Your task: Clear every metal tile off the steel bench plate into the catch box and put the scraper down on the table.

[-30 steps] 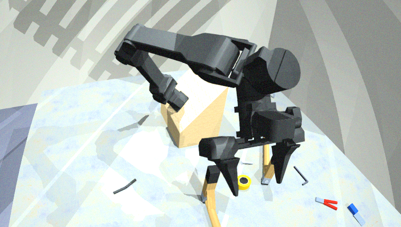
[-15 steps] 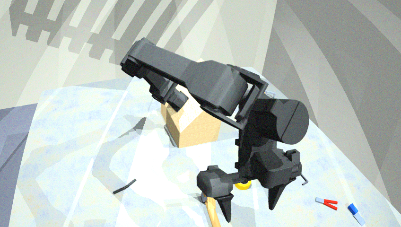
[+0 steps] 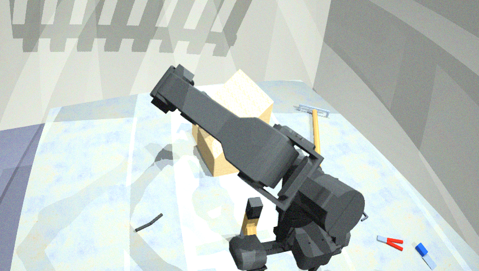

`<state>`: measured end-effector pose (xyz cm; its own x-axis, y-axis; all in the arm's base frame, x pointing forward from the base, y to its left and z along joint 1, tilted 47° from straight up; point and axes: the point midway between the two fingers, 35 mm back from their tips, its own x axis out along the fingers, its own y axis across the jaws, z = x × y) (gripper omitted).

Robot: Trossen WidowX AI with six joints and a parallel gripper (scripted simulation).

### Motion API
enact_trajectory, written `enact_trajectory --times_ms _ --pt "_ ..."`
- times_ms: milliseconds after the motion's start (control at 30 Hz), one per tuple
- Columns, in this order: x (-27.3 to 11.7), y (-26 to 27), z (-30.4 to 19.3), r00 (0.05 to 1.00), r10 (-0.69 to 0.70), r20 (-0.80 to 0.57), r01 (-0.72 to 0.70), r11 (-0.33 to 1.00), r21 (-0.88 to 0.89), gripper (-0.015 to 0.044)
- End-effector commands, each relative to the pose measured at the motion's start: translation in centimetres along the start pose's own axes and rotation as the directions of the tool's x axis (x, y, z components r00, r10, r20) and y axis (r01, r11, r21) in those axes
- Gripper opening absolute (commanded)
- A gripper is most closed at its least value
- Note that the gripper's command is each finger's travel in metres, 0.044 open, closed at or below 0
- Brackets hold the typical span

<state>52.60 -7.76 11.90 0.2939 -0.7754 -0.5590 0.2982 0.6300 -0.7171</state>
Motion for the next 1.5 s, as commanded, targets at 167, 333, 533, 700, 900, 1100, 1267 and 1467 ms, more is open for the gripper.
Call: enact_trajectory --times_ms 167,333,533,700,900,1100,1267,1467 --pt "3.8 -0.8 -0.9 0.996 -0.006 -0.091 0.01 0.999 0.039 0.044" --pt "5.7 -1.3 -1.5 0.99 -0.009 -0.139 0.017 0.998 0.058 0.044" --pt "8.0 -1.8 -2.4 0.981 -0.011 -0.196 0.027 0.996 0.08 0.044" --pt "8.1 -1.8 -2.6 0.98 -0.011 -0.2 0.028 0.996 0.082 0.044" --pt "6.6 -1.4 -2.7 0.984 -0.013 -0.18 0.027 0.997 0.076 0.044" --pt "5.1 -1.1 -2.9 0.987 -0.015 -0.159 0.027 0.997 0.07 0.044" --pt "3.8 -0.8 -3.2 0.99 -0.017 -0.141 0.026 0.998 0.065 0.044" --pt "2.4 -0.4 -3.6 0.993 -0.018 -0.119 0.025 0.998 0.06 0.044"
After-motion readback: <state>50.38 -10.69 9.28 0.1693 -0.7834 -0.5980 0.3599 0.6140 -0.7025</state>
